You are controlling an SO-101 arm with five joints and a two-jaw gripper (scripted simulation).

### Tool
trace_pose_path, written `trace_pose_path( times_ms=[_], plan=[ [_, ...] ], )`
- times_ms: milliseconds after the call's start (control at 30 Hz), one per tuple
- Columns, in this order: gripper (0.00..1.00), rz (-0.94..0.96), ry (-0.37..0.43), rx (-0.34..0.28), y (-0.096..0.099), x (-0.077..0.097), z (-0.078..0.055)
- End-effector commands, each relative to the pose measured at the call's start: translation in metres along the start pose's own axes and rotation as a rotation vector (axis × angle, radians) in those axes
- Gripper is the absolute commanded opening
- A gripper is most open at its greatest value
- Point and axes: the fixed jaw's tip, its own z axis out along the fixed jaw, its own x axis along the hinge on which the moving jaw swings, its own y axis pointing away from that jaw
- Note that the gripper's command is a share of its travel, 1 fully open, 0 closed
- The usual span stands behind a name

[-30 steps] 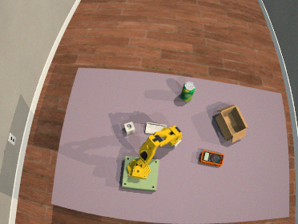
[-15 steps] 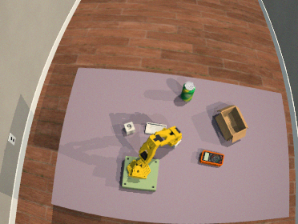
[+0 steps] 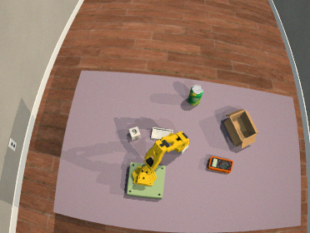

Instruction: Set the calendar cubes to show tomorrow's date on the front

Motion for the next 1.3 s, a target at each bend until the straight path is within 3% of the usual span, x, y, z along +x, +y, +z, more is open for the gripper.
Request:
trace_pose_path(
  times_ms=[0,1267],
  plan=[
    [0.34,-0.001,-0.005,-0.026,0.0048,-0.0002,0.005],
    [0.29,-0.001,-0.005,-0.026,0.0019,-0.0002,0.0051]
  ],
)
